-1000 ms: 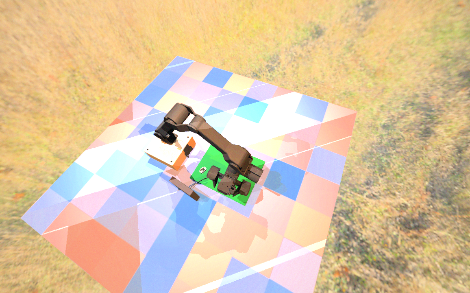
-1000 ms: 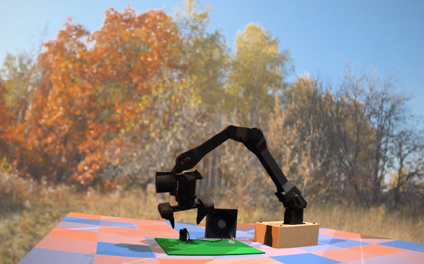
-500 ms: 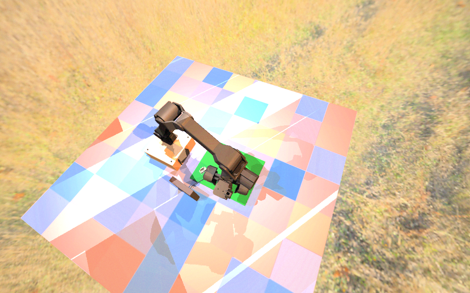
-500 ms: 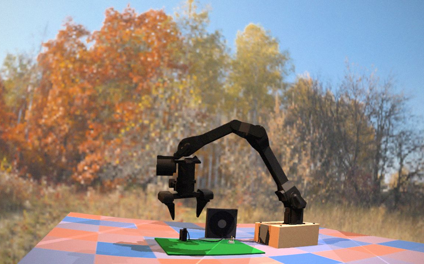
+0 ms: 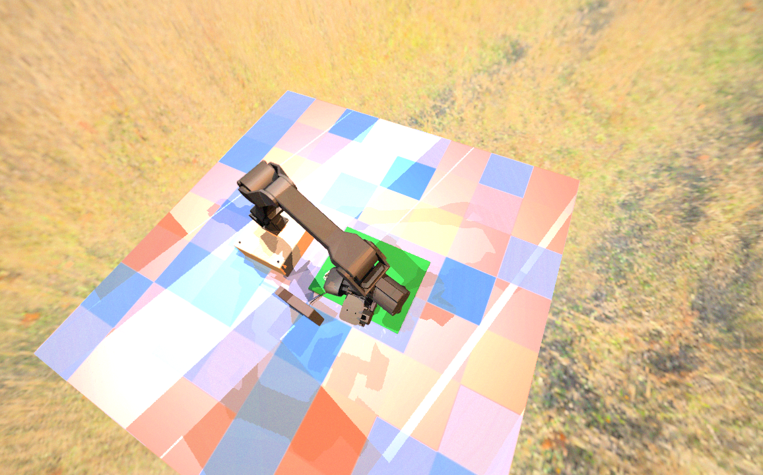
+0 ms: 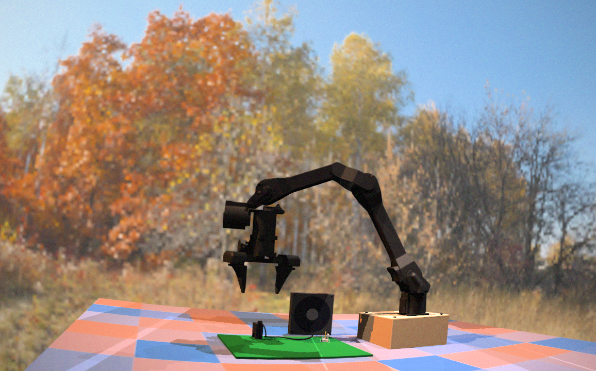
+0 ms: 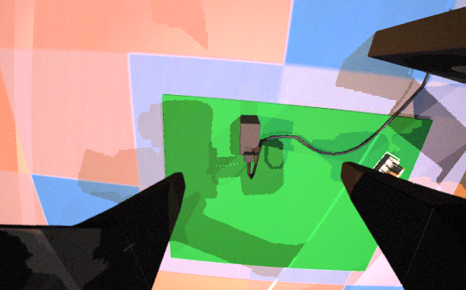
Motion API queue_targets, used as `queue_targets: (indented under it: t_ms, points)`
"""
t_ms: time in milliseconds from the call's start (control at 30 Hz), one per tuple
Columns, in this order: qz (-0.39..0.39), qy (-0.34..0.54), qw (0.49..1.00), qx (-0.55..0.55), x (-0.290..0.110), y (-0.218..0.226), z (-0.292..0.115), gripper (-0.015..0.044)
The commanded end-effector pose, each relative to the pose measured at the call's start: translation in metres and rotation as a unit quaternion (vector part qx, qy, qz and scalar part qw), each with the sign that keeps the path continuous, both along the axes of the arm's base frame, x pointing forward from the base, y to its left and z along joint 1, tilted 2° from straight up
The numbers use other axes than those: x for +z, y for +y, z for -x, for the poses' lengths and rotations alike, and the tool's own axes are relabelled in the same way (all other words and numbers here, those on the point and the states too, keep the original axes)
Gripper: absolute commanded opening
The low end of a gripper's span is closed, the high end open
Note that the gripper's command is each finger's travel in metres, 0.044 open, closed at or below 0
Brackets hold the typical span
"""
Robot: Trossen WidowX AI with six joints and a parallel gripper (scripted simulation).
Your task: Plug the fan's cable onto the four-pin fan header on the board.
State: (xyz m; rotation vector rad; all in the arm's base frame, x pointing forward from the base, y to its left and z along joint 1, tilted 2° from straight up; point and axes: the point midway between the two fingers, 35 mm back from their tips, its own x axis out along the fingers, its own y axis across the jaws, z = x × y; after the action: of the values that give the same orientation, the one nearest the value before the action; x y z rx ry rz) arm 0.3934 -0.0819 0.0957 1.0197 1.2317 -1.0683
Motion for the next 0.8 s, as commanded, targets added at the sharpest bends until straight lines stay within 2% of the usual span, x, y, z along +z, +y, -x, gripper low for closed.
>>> queue_targets:
  t_ms: [0,200,333,467,667,767]
  points:
    - [0.003,0.003,1.0,-0.001,-0.002,0.001,0.0,0.044]
    - [-0.016,-0.012,0.998,-0.053,0.045,-0.001,0.0,0.044]
    - [-0.017,-0.012,0.998,-0.056,0.047,-0.001,0.0,0.044]
    - [-0.017,-0.012,0.998,-0.056,0.024,-0.002,-0.004,0.044]
    - [-0.017,-0.012,0.998,-0.056,-0.05,-0.004,-0.005,0.044]
    - [-0.017,-0.012,0.998,-0.056,-0.053,-0.004,-0.005,0.044]
